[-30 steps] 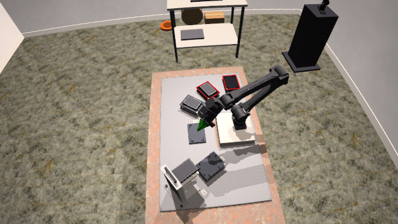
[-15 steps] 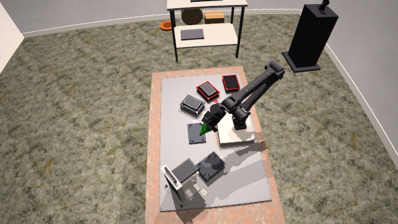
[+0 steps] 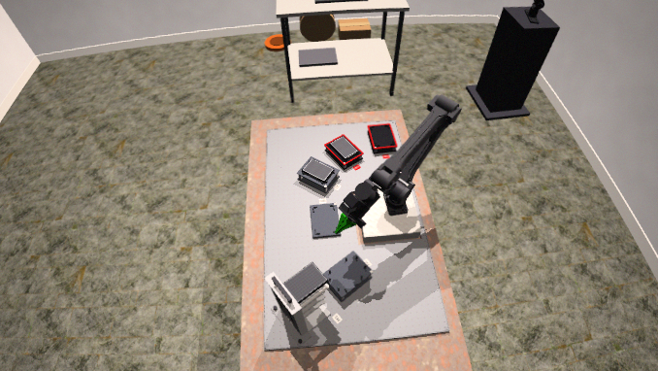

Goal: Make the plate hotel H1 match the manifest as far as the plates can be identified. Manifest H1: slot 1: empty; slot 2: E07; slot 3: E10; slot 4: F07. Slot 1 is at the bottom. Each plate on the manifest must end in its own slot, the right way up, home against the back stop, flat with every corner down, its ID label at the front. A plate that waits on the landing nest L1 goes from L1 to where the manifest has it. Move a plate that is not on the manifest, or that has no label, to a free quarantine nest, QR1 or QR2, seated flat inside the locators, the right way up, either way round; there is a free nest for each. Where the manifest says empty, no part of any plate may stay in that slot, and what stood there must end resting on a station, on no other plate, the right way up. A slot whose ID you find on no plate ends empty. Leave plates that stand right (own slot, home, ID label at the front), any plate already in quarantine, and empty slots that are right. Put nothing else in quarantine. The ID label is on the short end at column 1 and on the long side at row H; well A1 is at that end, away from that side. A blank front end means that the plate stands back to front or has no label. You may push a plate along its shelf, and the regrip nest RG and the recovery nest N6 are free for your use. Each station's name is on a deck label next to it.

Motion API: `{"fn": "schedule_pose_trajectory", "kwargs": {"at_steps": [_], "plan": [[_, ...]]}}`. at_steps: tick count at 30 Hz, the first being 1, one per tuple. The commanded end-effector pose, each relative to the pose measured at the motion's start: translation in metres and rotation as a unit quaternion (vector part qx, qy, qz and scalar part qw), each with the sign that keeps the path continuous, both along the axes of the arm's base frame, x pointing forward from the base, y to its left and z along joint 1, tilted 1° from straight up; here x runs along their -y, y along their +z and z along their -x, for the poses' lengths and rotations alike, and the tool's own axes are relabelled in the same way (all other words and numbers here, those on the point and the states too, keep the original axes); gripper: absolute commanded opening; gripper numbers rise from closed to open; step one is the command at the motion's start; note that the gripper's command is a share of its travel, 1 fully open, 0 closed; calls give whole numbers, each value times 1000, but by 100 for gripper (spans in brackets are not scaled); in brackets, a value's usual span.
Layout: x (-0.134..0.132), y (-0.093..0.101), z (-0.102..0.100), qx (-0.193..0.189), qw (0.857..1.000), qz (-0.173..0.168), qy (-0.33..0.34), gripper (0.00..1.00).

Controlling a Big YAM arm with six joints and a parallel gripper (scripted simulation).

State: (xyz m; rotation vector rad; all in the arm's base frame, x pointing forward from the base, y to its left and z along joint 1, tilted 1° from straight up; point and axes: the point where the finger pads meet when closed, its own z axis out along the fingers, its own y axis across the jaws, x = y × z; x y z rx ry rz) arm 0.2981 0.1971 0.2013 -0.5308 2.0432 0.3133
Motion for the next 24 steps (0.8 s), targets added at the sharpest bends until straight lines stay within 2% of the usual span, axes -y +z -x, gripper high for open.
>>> {"fn": "schedule_pose_trajectory", "kwargs": {"at_steps": [1,24], "plan": [[-27,48,-10,30,999,-42,2,0],[-88,47,22,21,999,-50,2,0]]}}
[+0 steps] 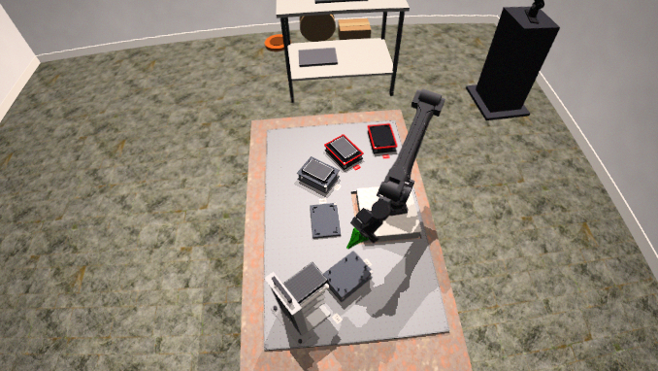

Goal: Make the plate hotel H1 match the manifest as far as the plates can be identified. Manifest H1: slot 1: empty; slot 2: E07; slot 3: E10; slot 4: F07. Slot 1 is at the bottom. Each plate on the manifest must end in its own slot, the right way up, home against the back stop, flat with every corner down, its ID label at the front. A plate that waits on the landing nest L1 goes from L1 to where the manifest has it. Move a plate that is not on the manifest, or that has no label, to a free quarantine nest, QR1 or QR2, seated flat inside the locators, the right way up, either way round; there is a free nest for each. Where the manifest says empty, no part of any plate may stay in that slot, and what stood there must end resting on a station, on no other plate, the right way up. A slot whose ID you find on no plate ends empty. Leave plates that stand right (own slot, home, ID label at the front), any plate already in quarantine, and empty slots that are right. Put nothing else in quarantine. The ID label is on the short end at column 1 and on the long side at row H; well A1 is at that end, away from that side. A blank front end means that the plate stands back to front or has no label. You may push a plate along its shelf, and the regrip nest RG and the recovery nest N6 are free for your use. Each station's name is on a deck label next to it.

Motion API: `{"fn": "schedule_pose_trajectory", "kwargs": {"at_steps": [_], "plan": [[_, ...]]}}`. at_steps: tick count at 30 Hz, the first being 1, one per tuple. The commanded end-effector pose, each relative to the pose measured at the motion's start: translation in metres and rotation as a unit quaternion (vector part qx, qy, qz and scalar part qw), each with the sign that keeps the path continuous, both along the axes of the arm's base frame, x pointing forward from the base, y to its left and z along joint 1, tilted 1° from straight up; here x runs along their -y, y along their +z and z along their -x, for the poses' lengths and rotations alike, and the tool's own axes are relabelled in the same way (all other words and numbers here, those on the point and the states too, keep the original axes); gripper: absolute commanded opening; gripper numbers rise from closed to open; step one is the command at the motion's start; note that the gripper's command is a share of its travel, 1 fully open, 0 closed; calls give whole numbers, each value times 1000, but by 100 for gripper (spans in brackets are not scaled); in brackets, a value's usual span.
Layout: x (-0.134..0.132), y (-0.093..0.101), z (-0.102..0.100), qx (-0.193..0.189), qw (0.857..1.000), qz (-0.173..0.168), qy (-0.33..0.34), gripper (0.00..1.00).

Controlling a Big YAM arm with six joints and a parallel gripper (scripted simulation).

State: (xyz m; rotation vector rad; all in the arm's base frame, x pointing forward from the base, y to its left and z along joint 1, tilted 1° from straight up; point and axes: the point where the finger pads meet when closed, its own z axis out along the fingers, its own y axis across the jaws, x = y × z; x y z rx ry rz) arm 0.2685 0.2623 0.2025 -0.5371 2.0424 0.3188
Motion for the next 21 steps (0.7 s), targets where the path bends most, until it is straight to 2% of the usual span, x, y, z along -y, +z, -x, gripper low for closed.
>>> {"fn": "schedule_pose_trajectory", "kwargs": {"at_steps": [1,6,7,10,14,17,21], "plan": [[-26,45,-6,21,999,-50,-2,0],[-35,45,-2,19,999,-50,-2,0],[-31,42,0,11,999,-37,-2,100],[-25,62,-1,18,999,-47,-8,100],[-22,75,-2,18,999,-47,-9,100],[-25,70,-4,11,999,-37,-10,100],[-19,93,-3,18,999,-47,-11,100]]}}
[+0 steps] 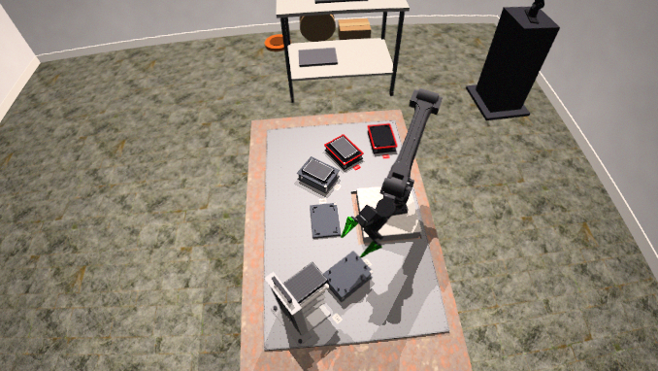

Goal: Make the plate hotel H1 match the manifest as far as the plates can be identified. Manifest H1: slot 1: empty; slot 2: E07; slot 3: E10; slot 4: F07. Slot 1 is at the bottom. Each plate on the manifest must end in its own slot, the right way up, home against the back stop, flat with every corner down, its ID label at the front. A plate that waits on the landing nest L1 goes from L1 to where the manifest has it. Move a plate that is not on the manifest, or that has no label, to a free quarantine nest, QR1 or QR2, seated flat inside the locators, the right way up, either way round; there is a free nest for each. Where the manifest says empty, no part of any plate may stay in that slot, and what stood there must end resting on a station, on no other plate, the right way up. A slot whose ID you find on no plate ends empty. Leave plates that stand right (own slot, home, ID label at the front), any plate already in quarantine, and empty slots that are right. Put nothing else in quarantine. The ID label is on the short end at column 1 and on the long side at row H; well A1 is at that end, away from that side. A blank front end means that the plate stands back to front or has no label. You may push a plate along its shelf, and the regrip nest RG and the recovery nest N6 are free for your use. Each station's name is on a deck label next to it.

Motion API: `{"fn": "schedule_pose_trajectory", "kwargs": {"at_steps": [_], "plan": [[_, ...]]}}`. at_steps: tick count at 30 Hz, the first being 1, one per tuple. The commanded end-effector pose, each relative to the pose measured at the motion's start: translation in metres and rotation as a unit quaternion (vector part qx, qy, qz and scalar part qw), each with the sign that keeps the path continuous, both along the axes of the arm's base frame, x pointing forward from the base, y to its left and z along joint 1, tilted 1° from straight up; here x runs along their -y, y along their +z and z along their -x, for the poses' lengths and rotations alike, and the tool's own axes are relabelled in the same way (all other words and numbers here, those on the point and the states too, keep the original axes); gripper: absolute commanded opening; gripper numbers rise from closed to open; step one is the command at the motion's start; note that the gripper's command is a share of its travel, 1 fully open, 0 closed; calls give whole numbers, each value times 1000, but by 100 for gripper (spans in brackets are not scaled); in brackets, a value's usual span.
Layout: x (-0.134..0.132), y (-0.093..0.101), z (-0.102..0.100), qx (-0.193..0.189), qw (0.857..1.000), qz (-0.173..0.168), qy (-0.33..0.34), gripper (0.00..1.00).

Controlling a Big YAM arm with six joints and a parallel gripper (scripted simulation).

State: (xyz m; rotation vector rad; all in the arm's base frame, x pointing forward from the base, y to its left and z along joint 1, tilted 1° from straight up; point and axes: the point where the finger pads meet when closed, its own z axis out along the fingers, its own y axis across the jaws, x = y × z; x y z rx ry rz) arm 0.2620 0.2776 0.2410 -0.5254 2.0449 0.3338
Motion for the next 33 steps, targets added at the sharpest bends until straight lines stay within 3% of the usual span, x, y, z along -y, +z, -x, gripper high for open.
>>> {"fn": "schedule_pose_trajectory", "kwargs": {"at_steps": [1,9,12,13,15,17,33], "plan": [[-4,58,-9,21,999,-40,-10,100],[-1,85,-8,22,999,-38,-8,100],[-1,85,-8,22,999,-38,-8,100],[3,60,-5,10,1000,-20,-9,100],[2,53,-6,6,1000,-14,-9,100],[-4,64,-5,15,1000,-24,-2,100],[-4,64,-5,15,1000,-24,-2,100]]}}
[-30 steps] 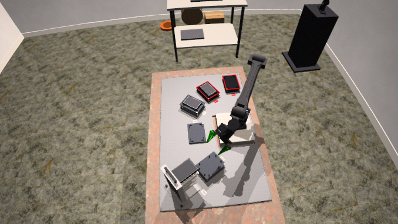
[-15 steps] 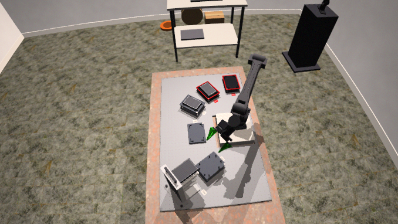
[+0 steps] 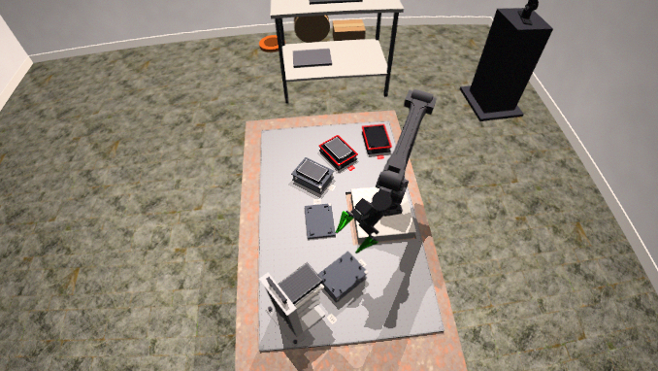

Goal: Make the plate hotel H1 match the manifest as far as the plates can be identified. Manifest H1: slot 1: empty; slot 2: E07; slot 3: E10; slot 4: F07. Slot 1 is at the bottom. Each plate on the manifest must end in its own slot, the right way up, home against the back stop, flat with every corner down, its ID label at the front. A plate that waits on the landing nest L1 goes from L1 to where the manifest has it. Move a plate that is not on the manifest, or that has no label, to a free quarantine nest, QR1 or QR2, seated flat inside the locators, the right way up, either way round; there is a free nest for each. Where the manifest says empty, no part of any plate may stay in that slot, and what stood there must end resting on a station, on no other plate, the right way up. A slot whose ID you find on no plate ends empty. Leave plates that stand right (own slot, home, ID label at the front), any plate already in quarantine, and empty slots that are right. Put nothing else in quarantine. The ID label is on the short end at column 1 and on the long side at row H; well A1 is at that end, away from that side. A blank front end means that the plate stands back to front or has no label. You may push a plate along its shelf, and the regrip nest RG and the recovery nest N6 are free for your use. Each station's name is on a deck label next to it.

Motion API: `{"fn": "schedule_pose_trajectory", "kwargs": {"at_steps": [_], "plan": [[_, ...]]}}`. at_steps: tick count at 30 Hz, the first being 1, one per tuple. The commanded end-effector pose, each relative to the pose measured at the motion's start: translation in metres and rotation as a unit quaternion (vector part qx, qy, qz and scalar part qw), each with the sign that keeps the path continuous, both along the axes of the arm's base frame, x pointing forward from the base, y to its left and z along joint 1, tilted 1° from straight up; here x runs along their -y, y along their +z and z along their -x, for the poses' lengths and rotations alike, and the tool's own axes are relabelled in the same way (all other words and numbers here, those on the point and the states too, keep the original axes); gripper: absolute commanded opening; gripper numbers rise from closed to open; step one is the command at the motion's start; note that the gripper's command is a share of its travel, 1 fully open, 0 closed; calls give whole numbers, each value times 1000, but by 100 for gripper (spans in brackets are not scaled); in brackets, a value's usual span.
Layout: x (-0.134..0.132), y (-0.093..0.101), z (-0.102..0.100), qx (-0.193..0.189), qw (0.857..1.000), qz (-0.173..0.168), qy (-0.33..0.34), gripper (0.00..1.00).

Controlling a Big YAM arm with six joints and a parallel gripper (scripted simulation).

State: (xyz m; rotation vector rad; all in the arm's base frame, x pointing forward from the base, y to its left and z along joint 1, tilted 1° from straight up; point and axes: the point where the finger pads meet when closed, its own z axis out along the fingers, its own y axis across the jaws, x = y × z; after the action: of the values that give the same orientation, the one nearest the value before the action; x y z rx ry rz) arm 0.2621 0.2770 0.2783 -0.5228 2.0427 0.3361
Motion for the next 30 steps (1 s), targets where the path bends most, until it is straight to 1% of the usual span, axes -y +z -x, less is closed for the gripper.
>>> {"fn": "schedule_pose_trajectory", "kwargs": {"at_steps": [1,3,4,5,11,14,16,18,30], "plan": [[-4,27,-5,14,1000,-23,-2,100],[-4,27,-5,14,1000,-23,-2,100],[-3,12,-9,9,1000,-15,-6,100],[-2,5,-9,7,1000,-9,-5,100],[-6,-2,-16,8,1000,-7,-4,100],[-6,-3,-17,8,1000,-7,-4,100],[-9,0,-20,11,1000,-10,-4,100],[-9,-7,-22,8,1000,-7,-4,100],[-16,-18,-33,9,1000,-7,-4,100]]}}
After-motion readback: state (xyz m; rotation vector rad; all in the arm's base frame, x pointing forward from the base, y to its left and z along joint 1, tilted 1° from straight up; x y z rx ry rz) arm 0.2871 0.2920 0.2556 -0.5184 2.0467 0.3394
